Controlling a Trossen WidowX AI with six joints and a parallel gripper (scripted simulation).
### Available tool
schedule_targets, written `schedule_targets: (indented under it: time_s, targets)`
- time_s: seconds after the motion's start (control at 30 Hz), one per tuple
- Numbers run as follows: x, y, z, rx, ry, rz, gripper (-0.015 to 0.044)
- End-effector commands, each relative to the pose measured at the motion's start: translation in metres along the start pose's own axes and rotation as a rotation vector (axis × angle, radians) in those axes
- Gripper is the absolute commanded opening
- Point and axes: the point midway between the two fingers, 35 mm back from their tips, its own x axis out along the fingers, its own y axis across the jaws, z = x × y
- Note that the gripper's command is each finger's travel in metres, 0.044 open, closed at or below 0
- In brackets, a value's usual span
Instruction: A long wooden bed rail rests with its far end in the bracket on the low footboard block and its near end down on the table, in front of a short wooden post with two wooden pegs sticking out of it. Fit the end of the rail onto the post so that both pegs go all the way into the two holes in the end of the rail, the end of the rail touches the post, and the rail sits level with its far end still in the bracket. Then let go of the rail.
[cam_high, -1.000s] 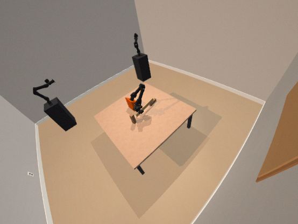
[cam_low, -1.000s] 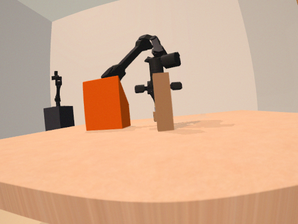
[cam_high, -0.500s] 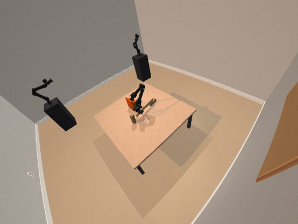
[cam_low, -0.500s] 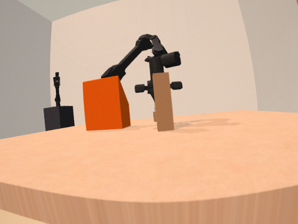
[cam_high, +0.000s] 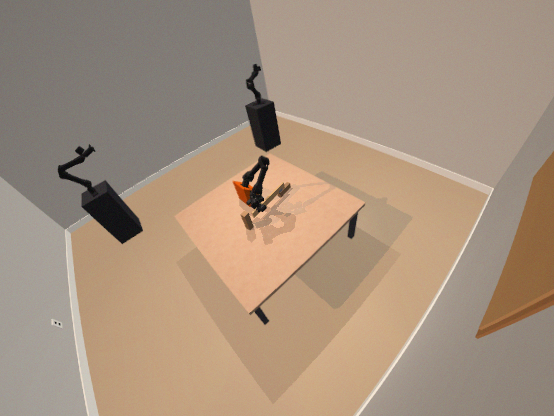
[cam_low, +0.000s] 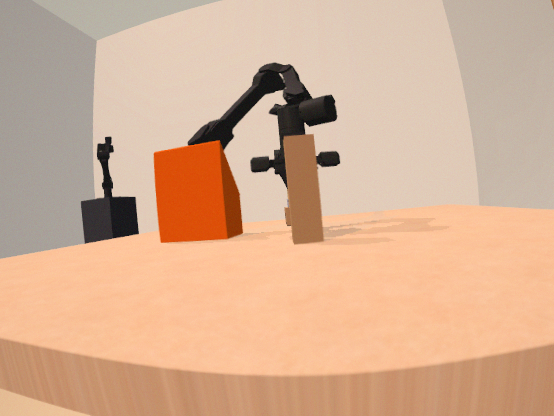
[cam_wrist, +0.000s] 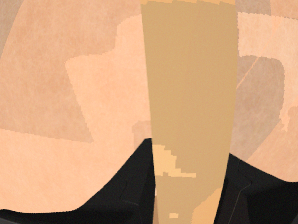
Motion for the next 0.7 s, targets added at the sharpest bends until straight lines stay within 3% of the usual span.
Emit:
schedule_targets:
  time_s: [0.0, 0.67]
  targets:
    - [-0.0008, -0.0013, -0.0027, -0.002, 0.004, -0.004, 0.0]
    - [-0.0018, -0.0013, -0.009, -0.002, 0.004, -0.004, 0.0]
